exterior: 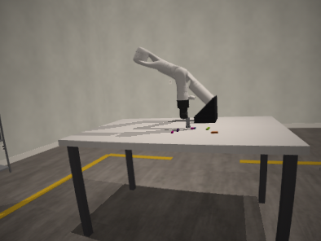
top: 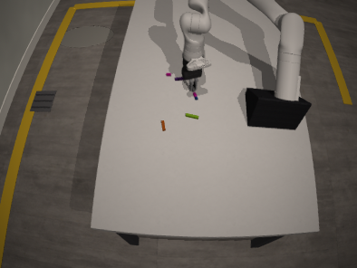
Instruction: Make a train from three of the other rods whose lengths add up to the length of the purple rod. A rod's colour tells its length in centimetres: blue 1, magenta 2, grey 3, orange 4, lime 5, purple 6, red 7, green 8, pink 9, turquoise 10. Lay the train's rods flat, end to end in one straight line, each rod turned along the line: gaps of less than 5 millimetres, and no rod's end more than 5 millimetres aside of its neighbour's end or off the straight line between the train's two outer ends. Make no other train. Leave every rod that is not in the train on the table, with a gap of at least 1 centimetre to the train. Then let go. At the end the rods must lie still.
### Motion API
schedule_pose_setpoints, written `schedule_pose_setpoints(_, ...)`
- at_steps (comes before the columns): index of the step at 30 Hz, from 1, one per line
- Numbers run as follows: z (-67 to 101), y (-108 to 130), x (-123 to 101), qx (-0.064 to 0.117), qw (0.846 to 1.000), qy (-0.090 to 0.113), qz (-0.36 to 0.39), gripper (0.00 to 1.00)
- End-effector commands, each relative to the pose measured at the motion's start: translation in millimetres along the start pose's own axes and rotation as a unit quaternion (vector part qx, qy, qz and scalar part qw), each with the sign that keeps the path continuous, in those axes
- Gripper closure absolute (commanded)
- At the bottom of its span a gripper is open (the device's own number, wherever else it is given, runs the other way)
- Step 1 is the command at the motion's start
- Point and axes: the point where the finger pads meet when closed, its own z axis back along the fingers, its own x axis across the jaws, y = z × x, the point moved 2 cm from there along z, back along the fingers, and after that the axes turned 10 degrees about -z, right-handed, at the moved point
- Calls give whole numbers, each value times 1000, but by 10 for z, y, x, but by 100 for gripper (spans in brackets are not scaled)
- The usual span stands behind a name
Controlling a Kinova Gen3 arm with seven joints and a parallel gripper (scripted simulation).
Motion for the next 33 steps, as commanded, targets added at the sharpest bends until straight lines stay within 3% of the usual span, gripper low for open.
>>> schedule_pose_setpoints(1,6,1,6,0,1000,-1,0,76)
schedule_pose_setpoints(17,2,1,6,0,1000,-1,0,76)
schedule_pose_setpoints(33,-104,1,6,0,1000,-1,0,76)
